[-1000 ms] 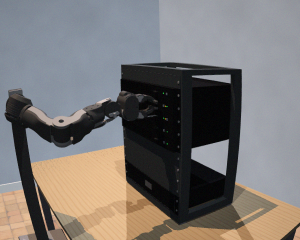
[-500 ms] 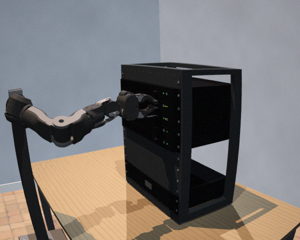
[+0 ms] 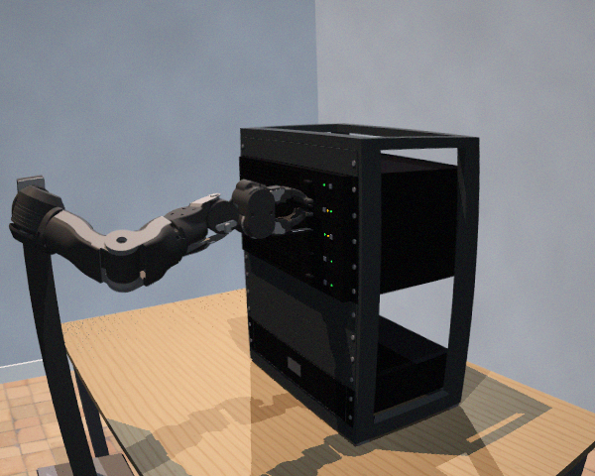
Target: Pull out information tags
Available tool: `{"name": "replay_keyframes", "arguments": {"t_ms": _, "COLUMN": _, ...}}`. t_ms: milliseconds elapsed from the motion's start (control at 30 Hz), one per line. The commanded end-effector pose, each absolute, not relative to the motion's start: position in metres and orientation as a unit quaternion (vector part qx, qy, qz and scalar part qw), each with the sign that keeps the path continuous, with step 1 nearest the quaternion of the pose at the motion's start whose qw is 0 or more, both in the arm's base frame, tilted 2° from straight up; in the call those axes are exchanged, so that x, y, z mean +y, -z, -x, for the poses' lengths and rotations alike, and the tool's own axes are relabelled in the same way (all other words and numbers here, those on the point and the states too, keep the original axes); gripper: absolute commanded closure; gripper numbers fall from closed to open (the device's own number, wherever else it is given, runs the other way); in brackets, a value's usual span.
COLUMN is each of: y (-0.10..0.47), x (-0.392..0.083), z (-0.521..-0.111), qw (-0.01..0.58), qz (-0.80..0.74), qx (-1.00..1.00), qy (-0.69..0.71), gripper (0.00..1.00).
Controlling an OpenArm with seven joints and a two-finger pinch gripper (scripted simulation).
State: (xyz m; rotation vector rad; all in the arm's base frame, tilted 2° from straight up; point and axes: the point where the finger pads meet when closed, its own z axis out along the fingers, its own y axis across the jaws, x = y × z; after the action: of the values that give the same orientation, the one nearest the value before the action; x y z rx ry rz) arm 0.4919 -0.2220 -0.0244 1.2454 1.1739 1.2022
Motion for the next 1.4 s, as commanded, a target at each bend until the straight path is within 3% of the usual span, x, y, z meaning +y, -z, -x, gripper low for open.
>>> {"name": "replay_keyframes", "arguments": {"t_ms": 0, "y": 0.0215, "x": -0.2212, "z": -0.4922, "qw": 0.502, "qz": -0.514, "qx": 0.485, "qy": -0.499, "gripper": 0.9}}
{"name": "replay_keyframes", "arguments": {"t_ms": 800, "y": 0.0214, "x": -0.2217, "z": -0.5, "qw": 0.502, "qz": -0.513, "qx": 0.485, "qy": -0.499, "gripper": 0.9}}
{"name": "replay_keyframes", "arguments": {"t_ms": 833, "y": 0.0214, "x": -0.2217, "z": -0.5, "qw": 0.502, "qz": -0.513, "qx": 0.485, "qy": -0.499, "gripper": 1.0}}
{"name": "replay_keyframes", "arguments": {"t_ms": 1367, "y": 0.0214, "x": -0.2217, "z": -0.5, "qw": 0.502, "qz": -0.513, "qx": 0.485, "qy": -0.499, "gripper": 1.0}}
